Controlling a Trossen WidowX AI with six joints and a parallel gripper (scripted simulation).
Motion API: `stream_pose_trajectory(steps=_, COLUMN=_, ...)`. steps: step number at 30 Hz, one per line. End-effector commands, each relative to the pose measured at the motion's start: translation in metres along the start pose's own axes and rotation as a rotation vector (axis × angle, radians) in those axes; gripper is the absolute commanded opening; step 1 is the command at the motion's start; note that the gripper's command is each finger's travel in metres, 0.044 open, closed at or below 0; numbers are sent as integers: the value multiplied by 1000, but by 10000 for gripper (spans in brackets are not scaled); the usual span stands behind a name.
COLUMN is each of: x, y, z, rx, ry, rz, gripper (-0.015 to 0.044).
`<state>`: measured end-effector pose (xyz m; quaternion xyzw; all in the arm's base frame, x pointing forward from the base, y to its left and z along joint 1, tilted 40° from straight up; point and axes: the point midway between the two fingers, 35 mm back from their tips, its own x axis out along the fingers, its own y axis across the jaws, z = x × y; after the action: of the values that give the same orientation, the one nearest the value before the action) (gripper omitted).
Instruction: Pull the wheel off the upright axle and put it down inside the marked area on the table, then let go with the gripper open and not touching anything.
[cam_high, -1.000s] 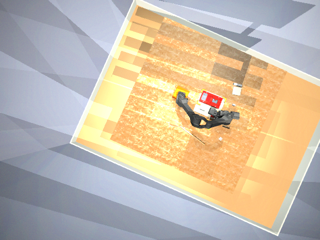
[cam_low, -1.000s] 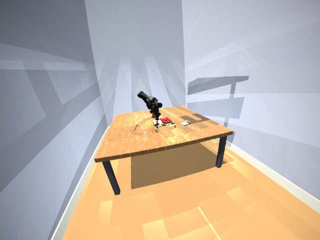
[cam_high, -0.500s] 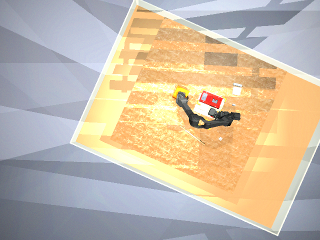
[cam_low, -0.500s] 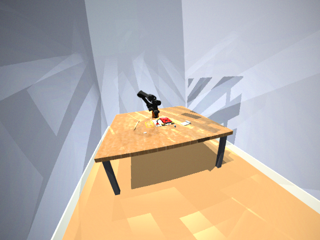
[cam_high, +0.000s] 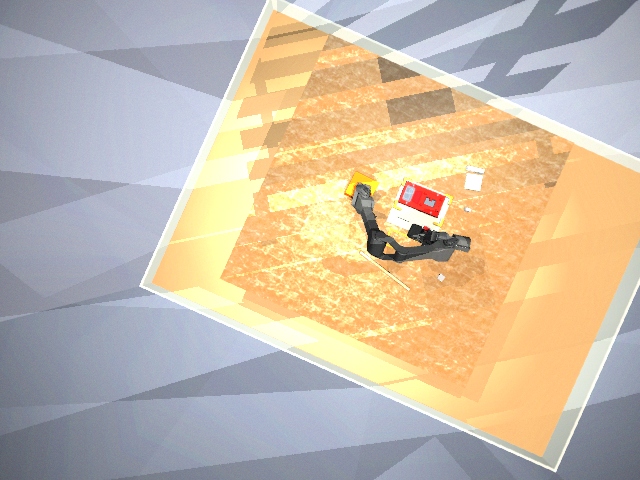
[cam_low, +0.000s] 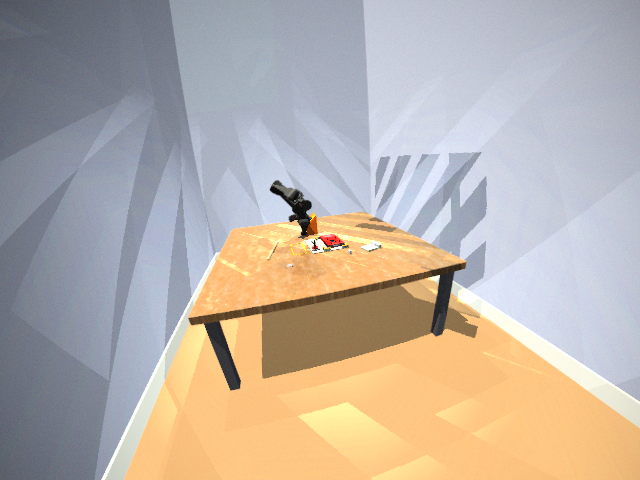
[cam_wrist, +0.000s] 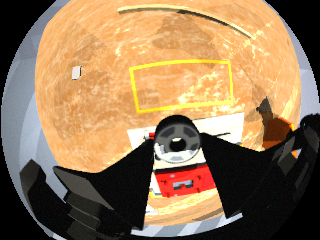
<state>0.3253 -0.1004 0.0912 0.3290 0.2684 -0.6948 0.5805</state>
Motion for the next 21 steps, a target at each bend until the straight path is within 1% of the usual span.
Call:
stream_pose_trajectory(steps=1, x=0, y=-8, z=11, rx=-8, ry=-6, rz=-4, gripper=0)
stream_pose_trajectory(steps=13, x=-2, y=-32, z=41, rx=-6, ry=-9, rz=-6, gripper=0)
stream_pose_trajectory(steps=17, x=-1, y=-33, z=43, rx=-6, ry=-9, rz=-6, gripper=0)
stream_pose_trajectory(steps=21, x=8, y=-33, z=43, rx=-6, ry=-9, rz=-6, gripper=0)
